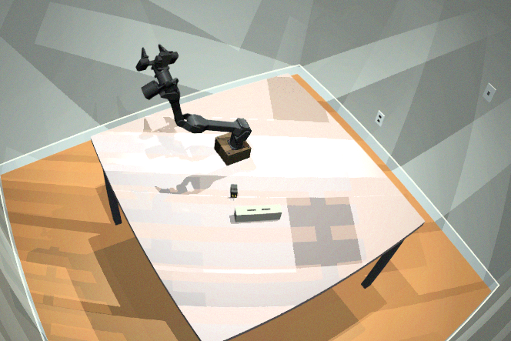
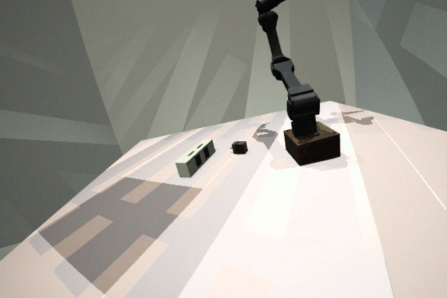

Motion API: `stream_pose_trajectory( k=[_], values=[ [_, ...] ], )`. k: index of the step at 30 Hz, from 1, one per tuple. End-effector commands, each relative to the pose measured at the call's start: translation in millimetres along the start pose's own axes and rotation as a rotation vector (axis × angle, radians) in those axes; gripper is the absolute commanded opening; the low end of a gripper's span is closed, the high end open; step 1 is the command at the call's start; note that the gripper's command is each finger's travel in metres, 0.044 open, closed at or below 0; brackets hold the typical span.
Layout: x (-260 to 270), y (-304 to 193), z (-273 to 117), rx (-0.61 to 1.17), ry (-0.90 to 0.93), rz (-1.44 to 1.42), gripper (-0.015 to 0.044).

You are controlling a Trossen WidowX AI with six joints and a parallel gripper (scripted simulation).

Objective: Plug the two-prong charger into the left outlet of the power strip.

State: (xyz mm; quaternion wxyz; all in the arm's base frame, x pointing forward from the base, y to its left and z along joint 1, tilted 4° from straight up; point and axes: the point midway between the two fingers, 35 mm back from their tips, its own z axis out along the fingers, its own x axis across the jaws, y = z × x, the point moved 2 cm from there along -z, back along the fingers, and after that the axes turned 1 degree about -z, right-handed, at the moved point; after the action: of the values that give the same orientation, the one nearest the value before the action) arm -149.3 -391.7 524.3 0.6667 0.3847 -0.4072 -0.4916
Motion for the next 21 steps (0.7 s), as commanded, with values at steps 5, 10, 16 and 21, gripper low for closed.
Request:
stream_pose_trajectory(
  k=[5,10,16,21],
  values=[
    [-14.4,10.7,8.9,-0.029,-0.026,0.0,0.044],
    [-49.9,36.1,26.5,-0.098,-0.091,-0.003,0.044],
    [-100.7,71.9,39.8,-0.186,-0.184,0.005,0.044],
    [-144.3,99.9,44.3,-0.259,-0.269,0.006,0.044]
  ],
)
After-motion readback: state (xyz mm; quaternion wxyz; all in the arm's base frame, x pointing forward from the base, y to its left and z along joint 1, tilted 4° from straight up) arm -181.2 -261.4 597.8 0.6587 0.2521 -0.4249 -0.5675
